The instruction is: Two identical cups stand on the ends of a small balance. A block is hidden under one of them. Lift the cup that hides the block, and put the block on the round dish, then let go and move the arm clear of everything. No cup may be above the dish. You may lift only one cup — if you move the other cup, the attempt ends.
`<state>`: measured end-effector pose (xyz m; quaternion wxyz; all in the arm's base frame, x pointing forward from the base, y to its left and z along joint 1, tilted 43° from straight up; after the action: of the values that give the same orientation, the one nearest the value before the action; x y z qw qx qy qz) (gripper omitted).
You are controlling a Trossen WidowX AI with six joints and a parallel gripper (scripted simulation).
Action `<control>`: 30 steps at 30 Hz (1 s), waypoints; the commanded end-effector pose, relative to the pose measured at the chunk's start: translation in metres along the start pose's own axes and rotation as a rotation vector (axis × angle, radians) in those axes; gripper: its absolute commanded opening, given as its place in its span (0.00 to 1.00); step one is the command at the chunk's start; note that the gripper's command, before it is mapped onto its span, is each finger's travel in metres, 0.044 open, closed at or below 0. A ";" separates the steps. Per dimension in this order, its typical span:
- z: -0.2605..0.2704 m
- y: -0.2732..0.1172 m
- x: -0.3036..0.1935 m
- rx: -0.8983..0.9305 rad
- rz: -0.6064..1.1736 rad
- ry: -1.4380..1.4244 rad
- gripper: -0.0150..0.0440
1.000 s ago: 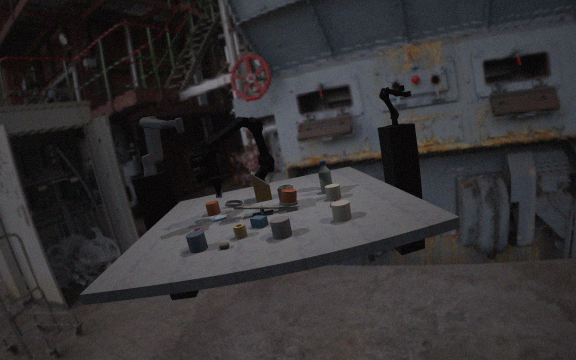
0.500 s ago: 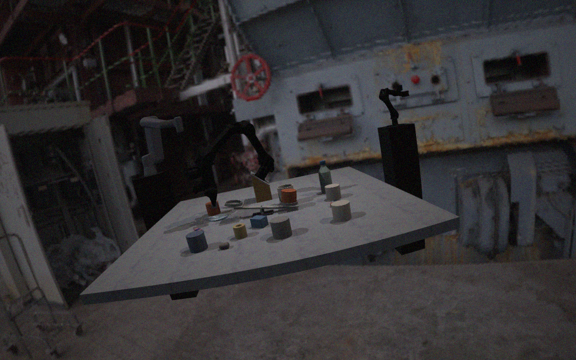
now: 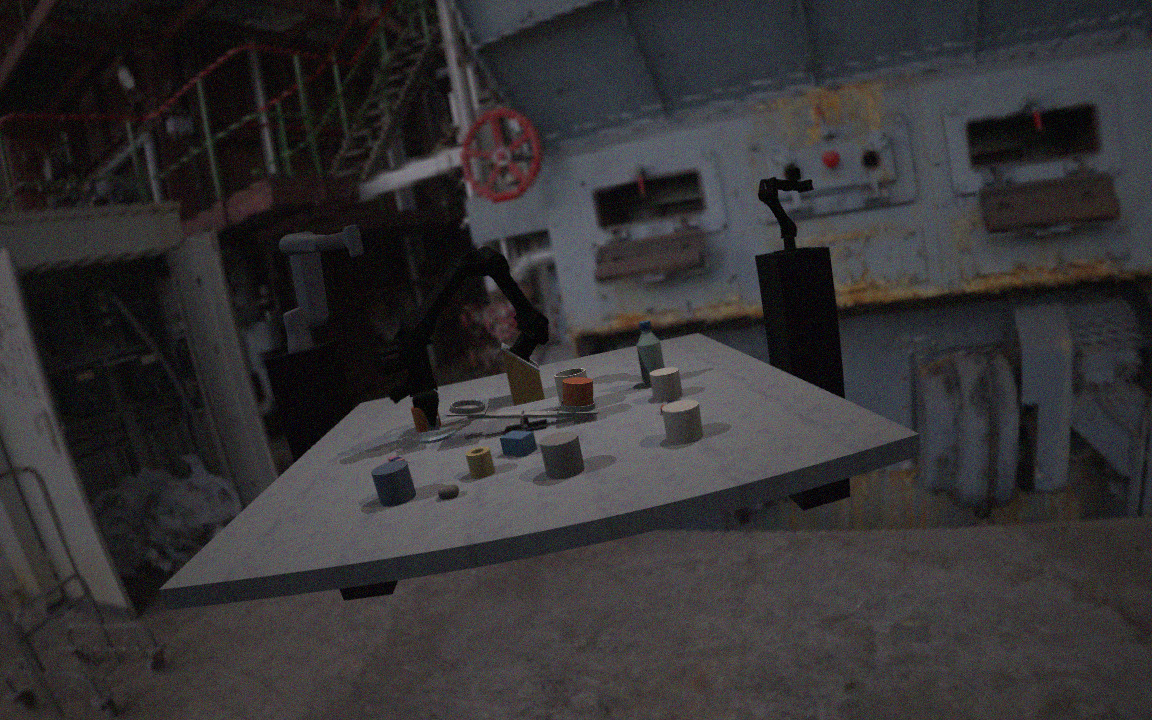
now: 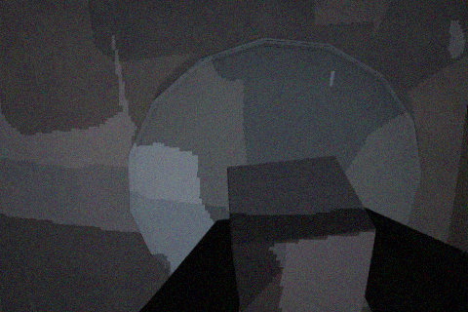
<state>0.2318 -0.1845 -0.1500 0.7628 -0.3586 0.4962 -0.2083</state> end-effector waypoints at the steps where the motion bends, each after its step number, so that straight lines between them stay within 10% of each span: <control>1: 0.000 0.007 -0.001 0.003 0.006 0.004 0.25; 8: 0.000 0.018 -0.001 0.003 0.007 0.004 0.25; 24: 0.000 0.010 0.000 -0.001 0.003 0.001 0.97; 30: -0.001 -0.044 -0.001 0.001 0.005 0.005 1.00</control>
<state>0.2299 -0.1972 -0.1325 0.7617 -0.3519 0.5058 -0.2006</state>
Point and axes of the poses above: the point midway between the two fingers, 35 mm back from their tips, its own y axis out along the fingers, its own z axis across the jaws, x = y × z, the point moved 8 cm from there along -y, back along the fingers, and after that the axes turned 13 degrees about -y, right-handed, at the moved point
